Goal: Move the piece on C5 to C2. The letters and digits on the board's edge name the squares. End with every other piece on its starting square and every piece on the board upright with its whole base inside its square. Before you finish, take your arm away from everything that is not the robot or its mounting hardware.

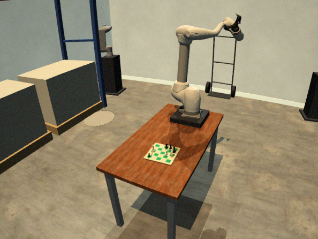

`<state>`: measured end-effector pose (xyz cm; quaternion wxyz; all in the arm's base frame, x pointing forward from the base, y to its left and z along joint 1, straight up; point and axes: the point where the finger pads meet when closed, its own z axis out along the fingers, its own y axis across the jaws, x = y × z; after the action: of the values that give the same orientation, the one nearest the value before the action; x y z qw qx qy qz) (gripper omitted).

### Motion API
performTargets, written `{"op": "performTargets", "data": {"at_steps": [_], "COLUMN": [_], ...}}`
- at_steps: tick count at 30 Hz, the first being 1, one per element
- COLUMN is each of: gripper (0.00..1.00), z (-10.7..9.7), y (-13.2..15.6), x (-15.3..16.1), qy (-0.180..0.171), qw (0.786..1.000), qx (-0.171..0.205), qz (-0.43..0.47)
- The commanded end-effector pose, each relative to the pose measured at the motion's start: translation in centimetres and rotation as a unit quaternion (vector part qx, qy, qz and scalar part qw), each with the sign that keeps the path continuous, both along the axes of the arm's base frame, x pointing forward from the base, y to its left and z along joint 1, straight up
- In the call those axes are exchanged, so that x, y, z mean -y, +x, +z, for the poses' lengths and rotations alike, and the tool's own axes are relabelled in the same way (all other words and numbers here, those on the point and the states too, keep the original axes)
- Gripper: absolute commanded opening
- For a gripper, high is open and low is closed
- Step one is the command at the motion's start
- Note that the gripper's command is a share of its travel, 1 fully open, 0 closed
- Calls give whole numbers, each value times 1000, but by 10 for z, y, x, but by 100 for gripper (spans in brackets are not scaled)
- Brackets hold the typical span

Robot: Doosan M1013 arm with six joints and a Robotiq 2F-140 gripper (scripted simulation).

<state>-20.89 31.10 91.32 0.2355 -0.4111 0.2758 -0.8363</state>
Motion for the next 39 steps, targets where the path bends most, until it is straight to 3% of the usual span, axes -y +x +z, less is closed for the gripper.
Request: {"op": "performTargets", "data": {"at_steps": [1,24,28,32,34,39], "gripper": [100,100,100,100,100,100], "z": [0,-3,-11,-27,-27,-58], "y": [0,4,15,41,41,93], "x": [0,-12,-40,-91,-91,-161], "qy": [0,-8,-27,-61,-61,-109], "qw": [1000,1000,999,997,997,992], "qx": [0,1,2,0,0,-13], "qz": [0,-5,-17,-38,-38,-69]}}
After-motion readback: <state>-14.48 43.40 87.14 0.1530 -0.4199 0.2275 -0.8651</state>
